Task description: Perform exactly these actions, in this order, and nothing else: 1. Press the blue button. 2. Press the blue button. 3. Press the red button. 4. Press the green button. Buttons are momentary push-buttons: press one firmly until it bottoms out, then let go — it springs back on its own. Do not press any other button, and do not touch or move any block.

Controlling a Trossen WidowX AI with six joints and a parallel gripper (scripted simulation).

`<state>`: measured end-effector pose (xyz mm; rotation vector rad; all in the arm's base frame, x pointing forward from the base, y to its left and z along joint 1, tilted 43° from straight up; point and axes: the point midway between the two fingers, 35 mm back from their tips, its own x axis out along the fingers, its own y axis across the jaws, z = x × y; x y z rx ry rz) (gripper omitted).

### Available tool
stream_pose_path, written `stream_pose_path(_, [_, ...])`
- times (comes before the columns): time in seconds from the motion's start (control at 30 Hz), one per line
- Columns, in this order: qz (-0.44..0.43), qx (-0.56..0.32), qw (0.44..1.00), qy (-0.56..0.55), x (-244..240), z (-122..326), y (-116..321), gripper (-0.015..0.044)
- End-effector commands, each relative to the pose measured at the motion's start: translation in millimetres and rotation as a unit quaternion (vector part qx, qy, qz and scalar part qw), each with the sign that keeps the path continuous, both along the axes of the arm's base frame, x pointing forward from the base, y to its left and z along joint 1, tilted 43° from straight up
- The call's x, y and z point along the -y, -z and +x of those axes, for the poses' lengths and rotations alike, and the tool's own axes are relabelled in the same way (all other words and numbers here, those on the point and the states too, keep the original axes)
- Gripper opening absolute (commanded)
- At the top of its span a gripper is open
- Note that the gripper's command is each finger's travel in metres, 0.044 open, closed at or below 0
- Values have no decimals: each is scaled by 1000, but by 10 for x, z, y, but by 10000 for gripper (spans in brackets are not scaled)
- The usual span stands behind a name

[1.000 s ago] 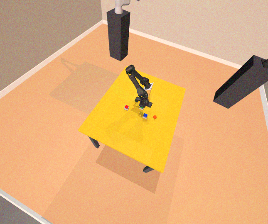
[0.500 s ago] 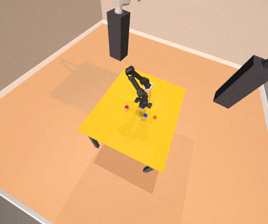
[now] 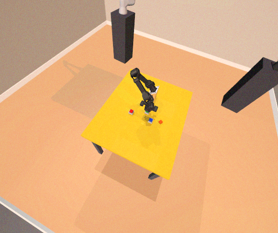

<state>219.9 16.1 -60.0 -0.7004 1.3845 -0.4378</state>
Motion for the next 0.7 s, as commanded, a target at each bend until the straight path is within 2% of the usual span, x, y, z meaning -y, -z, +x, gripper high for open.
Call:
stream_pose_path(0.0, [5, 6, 1000, -2, -160, -8, -154, 20])
stream_pose_path(0.1, [5, 6, 1000, -2, -170, -13, -169, 20])
stream_pose_path(0.2, [9, 5, 1000, -3, -357, 51, -120, 99])
stream_pose_path(0.37, [18, 4, 1000, -5, -1010, 145, 89, 230])
stream_pose_path(0.57, [16, 5, 1000, -3, -1763, 4, 414, 387])
stream_pose_path(0.67, [14, 6, 1000, -2, -1931, -71, 503, 400])
